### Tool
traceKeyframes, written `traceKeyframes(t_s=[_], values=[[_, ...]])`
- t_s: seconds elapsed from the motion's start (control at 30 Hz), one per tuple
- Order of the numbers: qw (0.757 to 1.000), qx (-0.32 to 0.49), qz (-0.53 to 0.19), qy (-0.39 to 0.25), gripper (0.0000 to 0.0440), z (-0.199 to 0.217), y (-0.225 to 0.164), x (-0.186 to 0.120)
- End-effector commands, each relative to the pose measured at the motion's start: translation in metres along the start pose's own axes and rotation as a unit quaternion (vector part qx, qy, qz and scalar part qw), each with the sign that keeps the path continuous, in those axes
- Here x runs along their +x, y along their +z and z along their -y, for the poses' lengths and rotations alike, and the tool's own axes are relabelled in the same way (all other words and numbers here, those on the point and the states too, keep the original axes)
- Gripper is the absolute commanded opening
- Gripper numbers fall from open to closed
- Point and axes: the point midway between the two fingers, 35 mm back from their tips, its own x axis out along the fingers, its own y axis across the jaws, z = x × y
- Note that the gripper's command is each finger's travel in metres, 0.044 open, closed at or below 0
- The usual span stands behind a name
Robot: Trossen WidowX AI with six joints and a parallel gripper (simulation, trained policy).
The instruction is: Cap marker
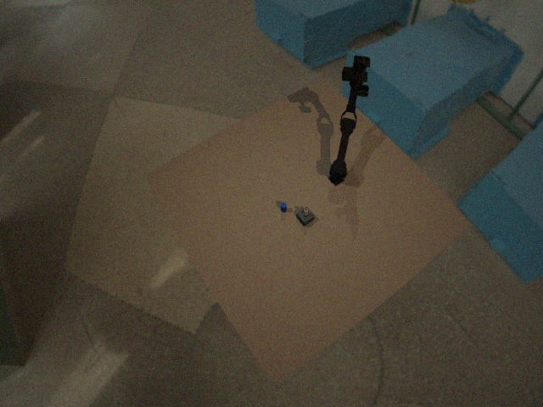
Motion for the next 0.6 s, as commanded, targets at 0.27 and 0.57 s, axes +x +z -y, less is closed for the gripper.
traceKeyframes(t_s=[0.27, 0.57], values=[[0.999, 0.007, 0.005, -0.054, 0.0206, 0.024, 0.010, 0.020], [0.993, 0.018, 0.008, -0.112, 0.0228, 0.051, 0.019, 0.042]])
